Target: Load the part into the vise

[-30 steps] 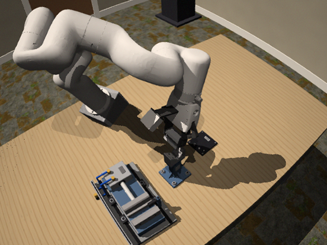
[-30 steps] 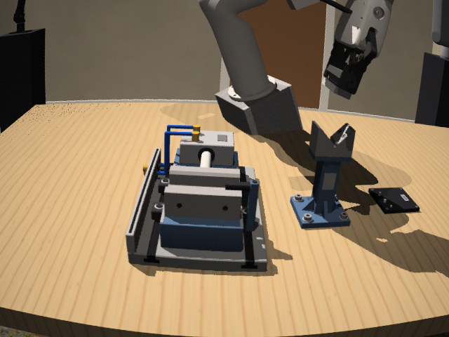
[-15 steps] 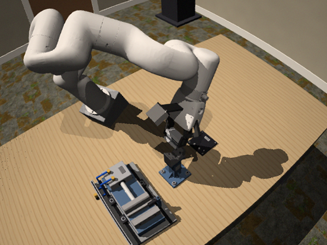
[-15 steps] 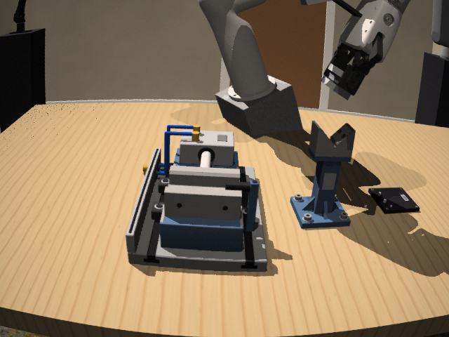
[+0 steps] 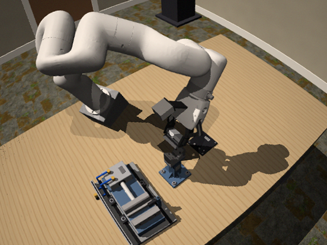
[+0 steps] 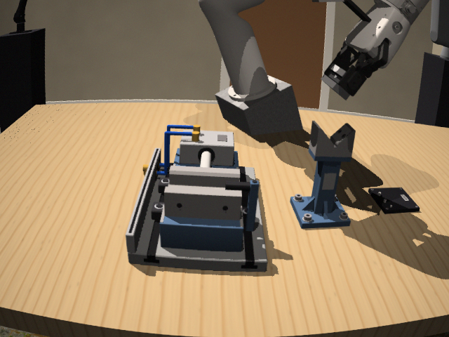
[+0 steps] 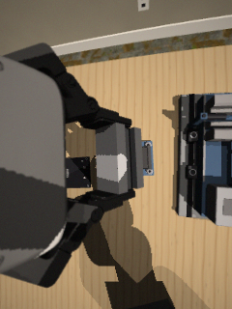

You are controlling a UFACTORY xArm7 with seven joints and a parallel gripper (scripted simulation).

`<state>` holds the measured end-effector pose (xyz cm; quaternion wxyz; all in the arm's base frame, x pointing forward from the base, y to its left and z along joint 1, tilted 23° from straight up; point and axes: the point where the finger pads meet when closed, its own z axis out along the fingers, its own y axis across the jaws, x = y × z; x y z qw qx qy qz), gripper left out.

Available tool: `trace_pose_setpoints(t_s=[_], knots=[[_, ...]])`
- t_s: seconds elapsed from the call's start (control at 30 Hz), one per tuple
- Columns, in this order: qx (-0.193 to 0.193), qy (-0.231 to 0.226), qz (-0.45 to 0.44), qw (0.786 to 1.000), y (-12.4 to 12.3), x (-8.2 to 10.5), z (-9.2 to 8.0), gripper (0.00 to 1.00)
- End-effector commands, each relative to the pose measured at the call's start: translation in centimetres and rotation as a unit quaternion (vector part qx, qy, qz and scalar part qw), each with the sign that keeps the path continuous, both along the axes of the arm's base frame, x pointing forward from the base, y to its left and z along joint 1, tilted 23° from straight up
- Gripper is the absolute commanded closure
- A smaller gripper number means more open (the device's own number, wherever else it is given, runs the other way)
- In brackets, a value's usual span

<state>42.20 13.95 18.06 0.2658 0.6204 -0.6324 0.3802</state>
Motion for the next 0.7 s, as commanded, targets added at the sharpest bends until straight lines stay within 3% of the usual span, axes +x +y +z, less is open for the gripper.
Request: trace_pose_setpoints(t_s=[0.0,0.67], knots=[[-0.024,-0.003,-0.004,1.0,0.17,0.06,0.08,1.0],[-0.085,-0.006,-0.013,0.996,0.24,0.07,-0.04,1.0]])
